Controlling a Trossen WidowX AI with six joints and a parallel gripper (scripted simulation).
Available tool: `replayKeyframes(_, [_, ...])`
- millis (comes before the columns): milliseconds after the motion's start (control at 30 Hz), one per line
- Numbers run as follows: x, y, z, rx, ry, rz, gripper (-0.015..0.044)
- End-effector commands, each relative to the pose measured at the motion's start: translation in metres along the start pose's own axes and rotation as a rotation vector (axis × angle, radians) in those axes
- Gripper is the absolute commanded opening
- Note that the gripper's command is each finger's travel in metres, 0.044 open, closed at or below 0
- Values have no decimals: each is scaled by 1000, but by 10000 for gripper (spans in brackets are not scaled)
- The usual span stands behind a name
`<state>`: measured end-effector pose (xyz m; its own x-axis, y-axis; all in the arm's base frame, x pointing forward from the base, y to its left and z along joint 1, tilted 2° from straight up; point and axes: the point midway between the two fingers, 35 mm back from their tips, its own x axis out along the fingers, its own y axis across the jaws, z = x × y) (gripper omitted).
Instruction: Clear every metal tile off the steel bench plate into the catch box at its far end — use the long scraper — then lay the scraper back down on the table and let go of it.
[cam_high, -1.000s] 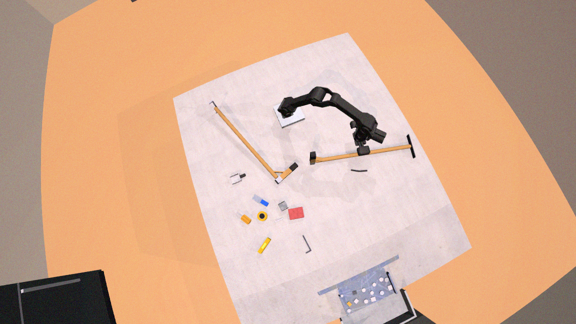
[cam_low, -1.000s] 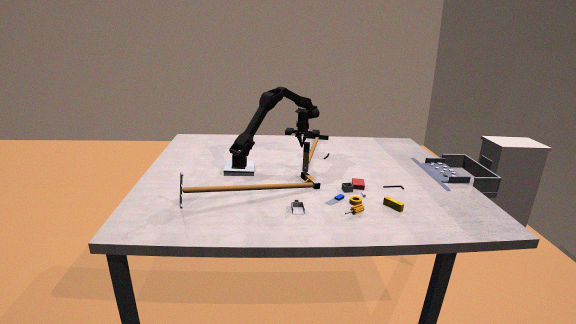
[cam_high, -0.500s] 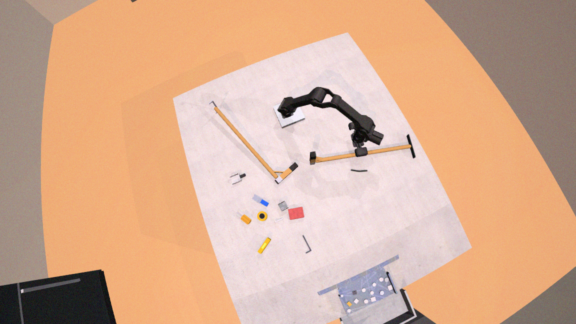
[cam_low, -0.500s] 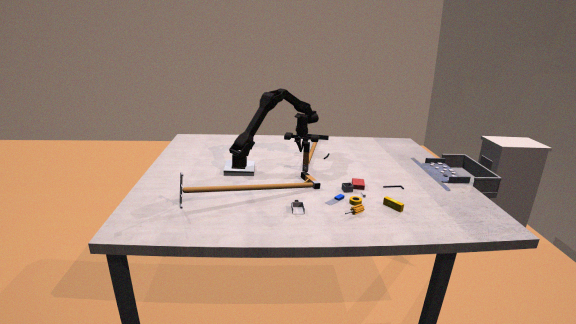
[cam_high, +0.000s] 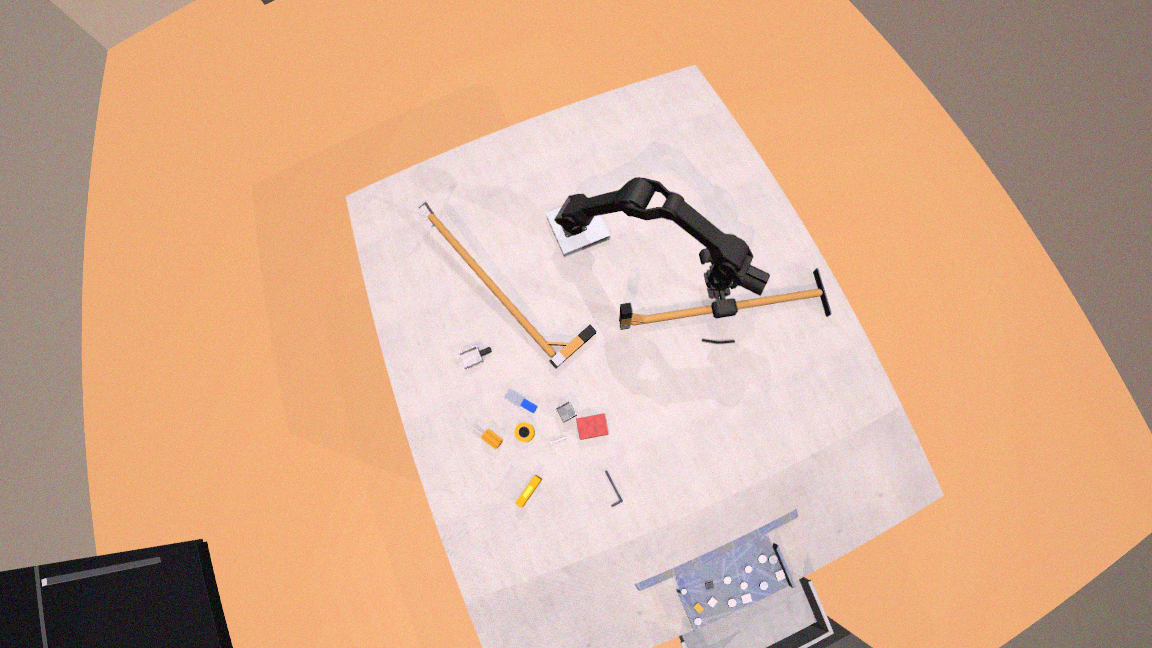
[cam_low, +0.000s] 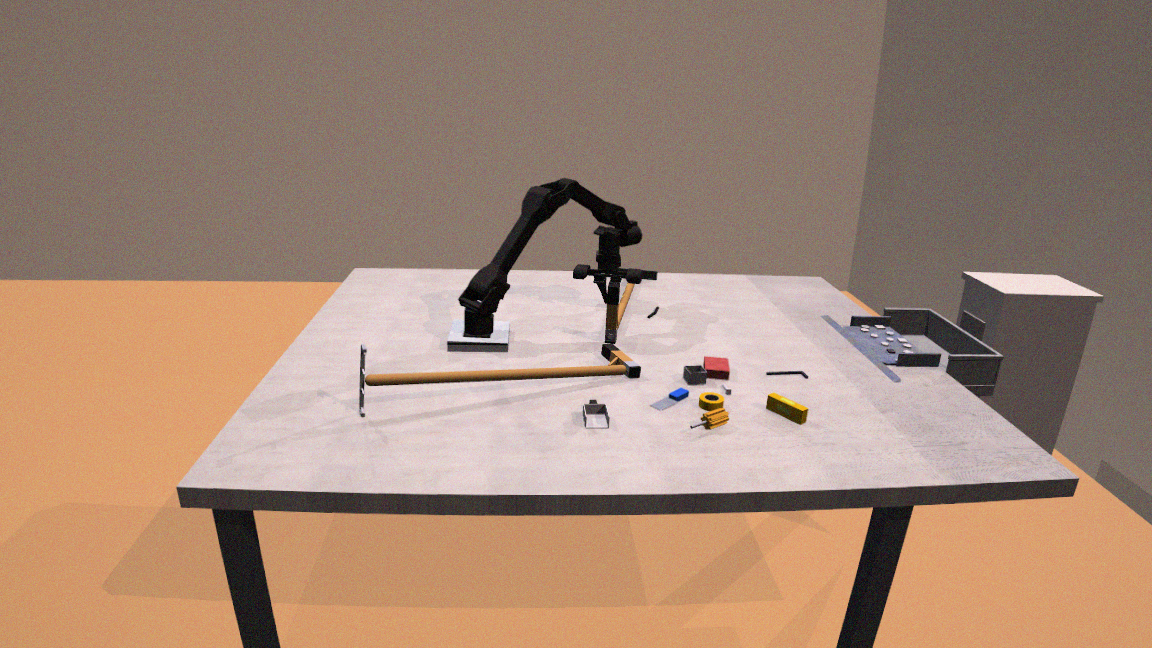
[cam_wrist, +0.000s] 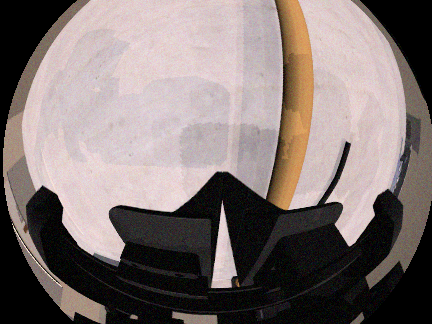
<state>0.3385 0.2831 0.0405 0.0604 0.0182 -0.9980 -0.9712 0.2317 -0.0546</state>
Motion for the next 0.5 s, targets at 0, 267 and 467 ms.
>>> replayKeyframes(0, [3, -4, 0, -3, 7, 3, 0])
replayKeyframes(267, [3, -11, 2, -3, 5, 1, 0])
replayKeyframes(467, [2, -17, 3, -3, 4, -1, 0])
